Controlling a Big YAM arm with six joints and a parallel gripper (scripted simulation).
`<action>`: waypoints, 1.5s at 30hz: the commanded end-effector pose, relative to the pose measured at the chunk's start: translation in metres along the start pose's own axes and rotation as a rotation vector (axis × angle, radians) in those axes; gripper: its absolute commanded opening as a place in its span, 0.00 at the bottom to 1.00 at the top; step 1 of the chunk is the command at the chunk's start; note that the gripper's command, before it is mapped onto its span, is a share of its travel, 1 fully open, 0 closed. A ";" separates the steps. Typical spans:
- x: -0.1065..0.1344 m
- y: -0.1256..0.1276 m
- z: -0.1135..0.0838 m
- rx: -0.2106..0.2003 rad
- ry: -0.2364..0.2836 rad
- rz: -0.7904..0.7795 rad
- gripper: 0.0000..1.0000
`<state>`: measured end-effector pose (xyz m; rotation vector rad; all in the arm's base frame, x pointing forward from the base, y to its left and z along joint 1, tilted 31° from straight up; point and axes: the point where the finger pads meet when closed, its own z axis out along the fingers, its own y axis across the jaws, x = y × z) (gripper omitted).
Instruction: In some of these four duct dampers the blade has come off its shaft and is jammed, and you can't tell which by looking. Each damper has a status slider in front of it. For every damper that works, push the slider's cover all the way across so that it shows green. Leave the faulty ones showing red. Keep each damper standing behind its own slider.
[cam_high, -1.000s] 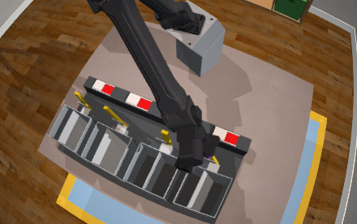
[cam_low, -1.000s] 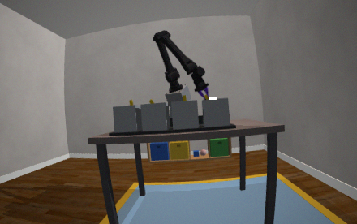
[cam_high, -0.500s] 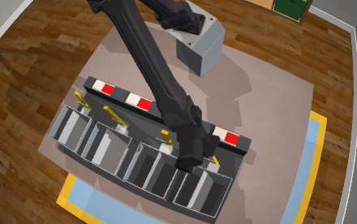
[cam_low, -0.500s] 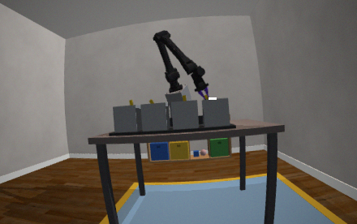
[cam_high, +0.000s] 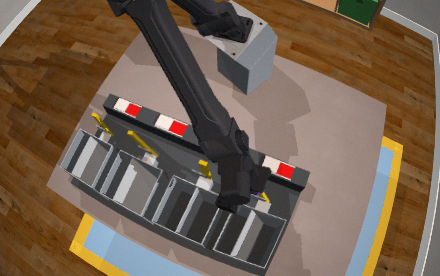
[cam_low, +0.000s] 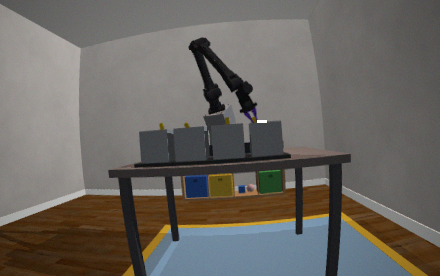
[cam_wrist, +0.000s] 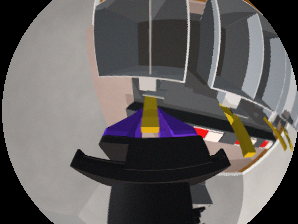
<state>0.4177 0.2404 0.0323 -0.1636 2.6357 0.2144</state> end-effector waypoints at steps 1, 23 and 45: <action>0.003 -0.008 0.009 0.002 0.008 -0.003 0.17; 0.004 -0.007 0.009 0.005 0.012 -0.005 0.32; 0.000 -0.002 -0.013 -0.005 -0.001 -0.006 0.36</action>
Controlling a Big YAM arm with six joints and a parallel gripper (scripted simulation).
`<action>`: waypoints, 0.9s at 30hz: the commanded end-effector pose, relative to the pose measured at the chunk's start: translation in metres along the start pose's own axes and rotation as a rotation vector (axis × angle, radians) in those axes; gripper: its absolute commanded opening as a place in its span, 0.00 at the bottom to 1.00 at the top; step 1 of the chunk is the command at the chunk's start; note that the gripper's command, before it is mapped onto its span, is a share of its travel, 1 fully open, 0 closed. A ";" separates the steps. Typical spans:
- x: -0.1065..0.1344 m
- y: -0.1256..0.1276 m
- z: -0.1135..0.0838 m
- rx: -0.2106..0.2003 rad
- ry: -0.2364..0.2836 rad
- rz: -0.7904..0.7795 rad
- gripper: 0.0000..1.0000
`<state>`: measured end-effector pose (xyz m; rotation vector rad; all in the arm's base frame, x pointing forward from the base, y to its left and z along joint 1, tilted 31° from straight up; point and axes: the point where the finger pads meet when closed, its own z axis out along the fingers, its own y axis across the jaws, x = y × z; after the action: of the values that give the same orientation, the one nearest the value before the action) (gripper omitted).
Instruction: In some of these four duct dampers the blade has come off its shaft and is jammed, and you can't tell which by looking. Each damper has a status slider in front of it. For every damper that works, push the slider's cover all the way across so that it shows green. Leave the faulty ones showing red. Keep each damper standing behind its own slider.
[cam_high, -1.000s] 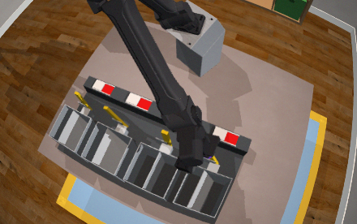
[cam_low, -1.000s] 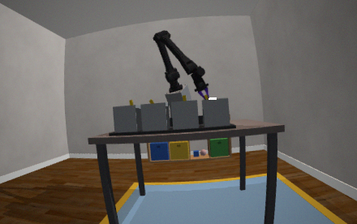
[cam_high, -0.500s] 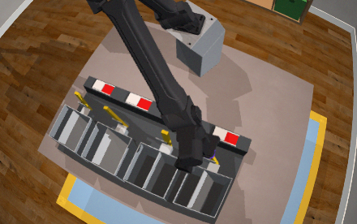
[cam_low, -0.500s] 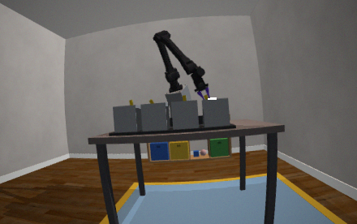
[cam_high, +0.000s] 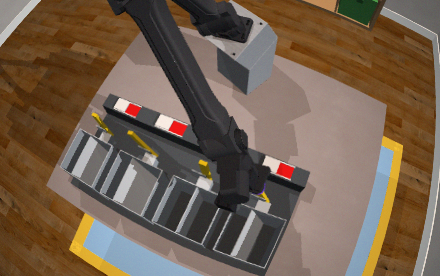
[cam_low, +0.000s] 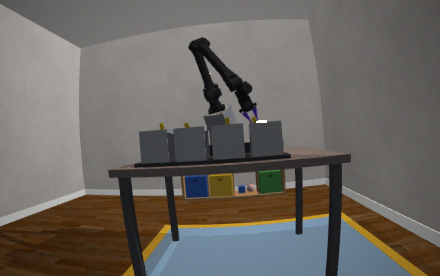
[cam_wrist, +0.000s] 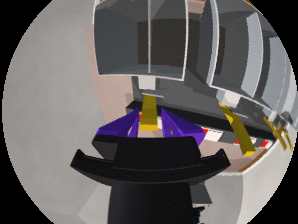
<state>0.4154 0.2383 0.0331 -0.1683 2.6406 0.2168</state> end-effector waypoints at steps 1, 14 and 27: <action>-0.001 0.001 -0.013 -0.003 -0.006 -0.004 0.36; 0.001 0.004 -0.050 -0.006 -0.006 0.000 0.36; 0.001 0.003 -0.066 -0.002 0.001 0.001 0.36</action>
<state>0.3876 0.2264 0.0877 -0.1708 2.6390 0.2186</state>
